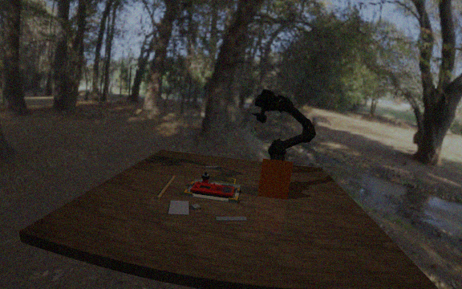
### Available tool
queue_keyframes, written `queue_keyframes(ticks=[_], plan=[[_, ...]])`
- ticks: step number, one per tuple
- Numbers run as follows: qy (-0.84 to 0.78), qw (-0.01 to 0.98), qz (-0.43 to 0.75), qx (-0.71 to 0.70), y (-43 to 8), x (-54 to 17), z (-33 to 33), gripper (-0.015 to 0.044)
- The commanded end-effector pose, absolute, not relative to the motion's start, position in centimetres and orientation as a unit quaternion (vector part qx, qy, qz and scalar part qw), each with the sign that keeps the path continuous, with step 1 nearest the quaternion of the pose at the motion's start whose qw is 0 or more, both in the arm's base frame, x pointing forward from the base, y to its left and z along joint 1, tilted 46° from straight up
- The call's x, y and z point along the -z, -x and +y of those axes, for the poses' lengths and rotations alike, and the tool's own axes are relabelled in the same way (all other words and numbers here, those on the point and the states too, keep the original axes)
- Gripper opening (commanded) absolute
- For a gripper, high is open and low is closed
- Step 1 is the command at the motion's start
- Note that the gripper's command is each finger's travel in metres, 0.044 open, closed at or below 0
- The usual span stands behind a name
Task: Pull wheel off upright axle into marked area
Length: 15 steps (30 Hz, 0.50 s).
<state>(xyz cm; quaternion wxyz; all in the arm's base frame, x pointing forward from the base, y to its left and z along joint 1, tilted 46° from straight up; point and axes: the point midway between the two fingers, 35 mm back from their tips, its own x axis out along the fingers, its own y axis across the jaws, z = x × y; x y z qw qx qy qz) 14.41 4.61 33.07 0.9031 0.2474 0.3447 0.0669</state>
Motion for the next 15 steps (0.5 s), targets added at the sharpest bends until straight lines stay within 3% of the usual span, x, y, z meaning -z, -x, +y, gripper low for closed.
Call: queue_keyframes(ticks=[1, 4, 15], plan=[[-0.25, 0.902, 0.347, -0.062, -14.6, -33.0, 4.5, 0.0374], [-0.281, 0.883, 0.376, 0.001, -17.5, -31.9, 3.6, 0.03], [-0.364, 0.763, 0.432, 0.316, -28.8, -23.3, -1.3, 0.03]])
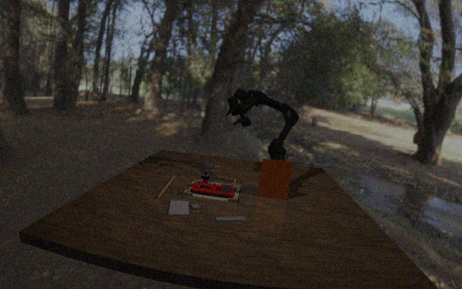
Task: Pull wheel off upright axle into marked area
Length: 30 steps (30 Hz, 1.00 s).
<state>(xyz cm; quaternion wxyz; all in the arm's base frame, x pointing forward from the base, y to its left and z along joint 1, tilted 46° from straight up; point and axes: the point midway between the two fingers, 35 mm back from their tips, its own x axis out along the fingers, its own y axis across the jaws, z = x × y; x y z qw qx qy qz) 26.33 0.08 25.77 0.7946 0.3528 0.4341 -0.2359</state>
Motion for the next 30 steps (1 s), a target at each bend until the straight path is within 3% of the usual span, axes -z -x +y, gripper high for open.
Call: queue_keyframes(ticks=[1, 17, 30], plan=[[-0.365, 0.751, 0.43, 0.344, -29.5, -22.3, -1.8, 0.03], [-0.3, 0.606, 0.27, 0.685, -35.8, -4.4, -8.4, 0.03], [-0.287, 0.6, 0.247, 0.704, -35.9, -2.3, -9.2, 0.03]])
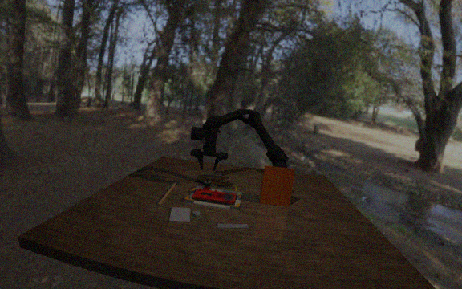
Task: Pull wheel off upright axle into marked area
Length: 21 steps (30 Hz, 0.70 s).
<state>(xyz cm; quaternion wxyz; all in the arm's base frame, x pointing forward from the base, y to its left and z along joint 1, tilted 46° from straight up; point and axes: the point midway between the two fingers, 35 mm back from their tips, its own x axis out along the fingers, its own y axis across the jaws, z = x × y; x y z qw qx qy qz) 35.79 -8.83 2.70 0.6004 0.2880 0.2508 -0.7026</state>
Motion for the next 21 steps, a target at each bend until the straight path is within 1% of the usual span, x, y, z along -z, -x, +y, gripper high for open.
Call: queue_keyframes(ticks=[1, 8, 13, 15, 21], plan=[[-0.288, 0.6, 0.247, 0.704, -35.9, -2.0, -9.5, 0.03], [-0.286, 0.601, 0.246, 0.705, -35.1, 2.2, -13.7, 0.03], [-0.286, 0.601, 0.246, 0.705, -34.8, 2.6, -14.1, 0.03], [-0.288, 0.595, 0.248, 0.709, -34.7, 2.4, -13.9, 0.0247], [-0.288, 0.595, 0.248, 0.709, -34.7, 2.4, -13.9, 0.0208]])
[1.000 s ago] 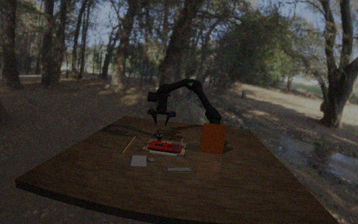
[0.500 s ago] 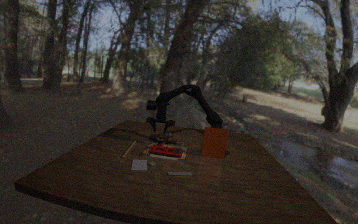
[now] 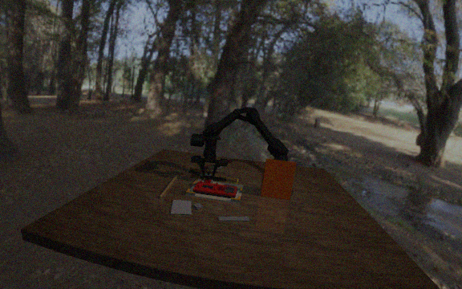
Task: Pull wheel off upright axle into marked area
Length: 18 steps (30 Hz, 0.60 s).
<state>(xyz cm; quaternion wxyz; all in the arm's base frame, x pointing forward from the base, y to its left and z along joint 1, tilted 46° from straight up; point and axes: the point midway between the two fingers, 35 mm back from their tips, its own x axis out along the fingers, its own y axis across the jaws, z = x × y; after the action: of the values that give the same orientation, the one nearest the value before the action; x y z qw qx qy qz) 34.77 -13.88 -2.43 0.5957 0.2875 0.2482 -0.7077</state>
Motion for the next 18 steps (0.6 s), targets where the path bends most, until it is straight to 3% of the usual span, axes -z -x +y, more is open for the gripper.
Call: queue_keyframes(ticks=[1, 6, 12, 18], plan=[[-0.288, 0.595, 0.248, 0.709, -34.74, 2.45, -13.91, 0.0201], [-0.288, 0.595, 0.248, 0.709, -34.74, 2.45, -13.91, 0.0168], [-0.288, 0.595, 0.248, 0.708, -34.76, 2.37, -13.83, 0.001], [-0.288, 0.595, 0.248, 0.708, -34.79, 2.24, -13.69, 0.0]])
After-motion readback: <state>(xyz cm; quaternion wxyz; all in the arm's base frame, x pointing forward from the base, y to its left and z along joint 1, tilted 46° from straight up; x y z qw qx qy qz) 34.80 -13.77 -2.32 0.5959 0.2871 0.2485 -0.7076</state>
